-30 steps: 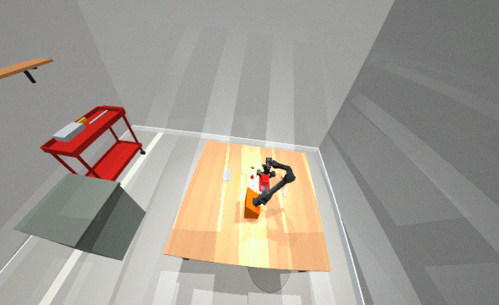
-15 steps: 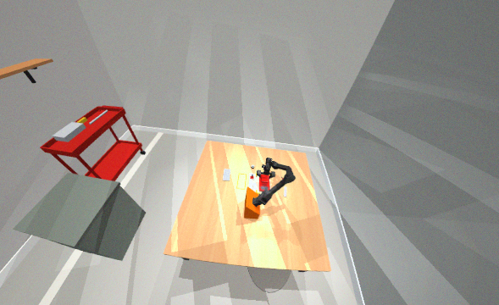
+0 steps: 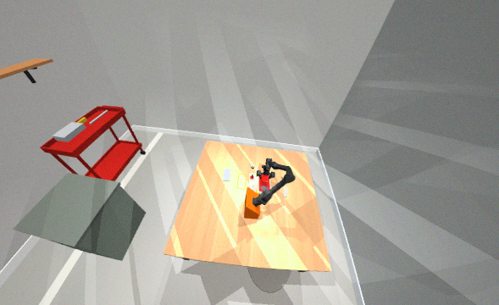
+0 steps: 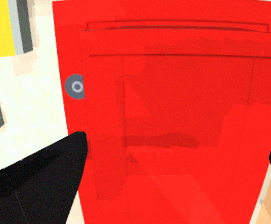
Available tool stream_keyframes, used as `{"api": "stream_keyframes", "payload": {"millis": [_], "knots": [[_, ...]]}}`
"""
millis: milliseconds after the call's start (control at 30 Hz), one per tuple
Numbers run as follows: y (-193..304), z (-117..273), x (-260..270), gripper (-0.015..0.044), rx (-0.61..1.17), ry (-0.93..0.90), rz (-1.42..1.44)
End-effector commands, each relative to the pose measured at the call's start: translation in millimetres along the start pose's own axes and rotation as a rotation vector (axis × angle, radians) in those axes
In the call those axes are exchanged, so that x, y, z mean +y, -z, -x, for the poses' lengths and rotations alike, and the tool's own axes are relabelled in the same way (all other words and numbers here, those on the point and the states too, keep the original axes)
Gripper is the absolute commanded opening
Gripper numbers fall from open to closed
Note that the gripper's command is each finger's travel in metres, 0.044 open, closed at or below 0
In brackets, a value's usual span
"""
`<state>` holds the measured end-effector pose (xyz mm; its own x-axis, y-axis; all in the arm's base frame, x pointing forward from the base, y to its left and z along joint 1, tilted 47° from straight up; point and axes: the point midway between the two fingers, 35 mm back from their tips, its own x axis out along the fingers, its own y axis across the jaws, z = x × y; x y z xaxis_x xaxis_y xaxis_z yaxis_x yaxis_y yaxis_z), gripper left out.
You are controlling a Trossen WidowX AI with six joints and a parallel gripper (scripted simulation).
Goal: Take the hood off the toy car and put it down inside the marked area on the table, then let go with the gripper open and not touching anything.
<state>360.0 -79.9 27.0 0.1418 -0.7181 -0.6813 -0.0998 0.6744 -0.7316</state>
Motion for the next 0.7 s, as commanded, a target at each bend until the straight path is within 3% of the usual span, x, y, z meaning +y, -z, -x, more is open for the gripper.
{"api": "stream_keyframes", "payload": {"millis": [0,300,667], "knots": [[-0.1,0.2,-0.1,0.0355,0.000,0.000,-0.001],[-0.1,0.2,-0.1,0.0295,0.000,0.000,-0.001],[-0.3,5.6,0.1,0.0006,0.000,-0.001,-0.001]]}}
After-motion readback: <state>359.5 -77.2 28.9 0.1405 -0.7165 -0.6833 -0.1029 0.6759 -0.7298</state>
